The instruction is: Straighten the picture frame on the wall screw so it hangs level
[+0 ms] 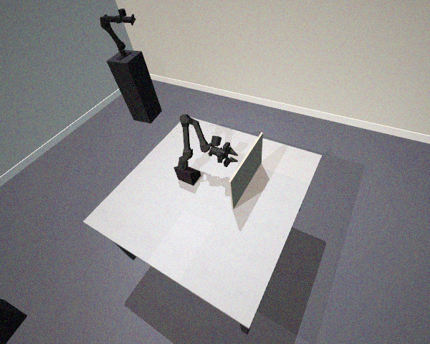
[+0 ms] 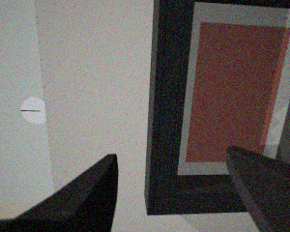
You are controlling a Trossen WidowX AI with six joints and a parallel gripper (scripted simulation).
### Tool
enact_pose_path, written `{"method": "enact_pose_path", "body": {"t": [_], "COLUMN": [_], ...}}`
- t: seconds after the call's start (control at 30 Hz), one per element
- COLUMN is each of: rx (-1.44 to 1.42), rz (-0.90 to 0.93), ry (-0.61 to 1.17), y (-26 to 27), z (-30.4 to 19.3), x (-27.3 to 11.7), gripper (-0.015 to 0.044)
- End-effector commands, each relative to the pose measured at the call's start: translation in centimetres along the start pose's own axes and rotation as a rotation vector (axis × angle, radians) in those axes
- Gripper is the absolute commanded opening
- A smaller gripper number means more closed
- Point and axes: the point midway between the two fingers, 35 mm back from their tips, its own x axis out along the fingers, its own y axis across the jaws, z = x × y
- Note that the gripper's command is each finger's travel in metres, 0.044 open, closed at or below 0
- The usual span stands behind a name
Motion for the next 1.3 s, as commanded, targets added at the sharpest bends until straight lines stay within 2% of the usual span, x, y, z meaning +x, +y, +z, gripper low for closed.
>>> {"method": "enact_pose_path", "body": {"t": [0.0,0.23,0.53,0.87,1.27], "rx": [-0.071,-0.06,-0.07,-0.08,-0.081], "rz": [0.0,-0.002,-0.002,-0.003,-0.003], "ry": [-0.009,-0.004,-0.007,-0.011,-0.011], "y": [-0.6,-0.1,2.2,3.5,3.5], "z": [0.7,0.2,-0.8,0.6,0.8], "x": [-3.7,-4.0,-8.6,-13.7,-14.0], "gripper": [0.026,0.026,0.026,0.026,0.026]}}
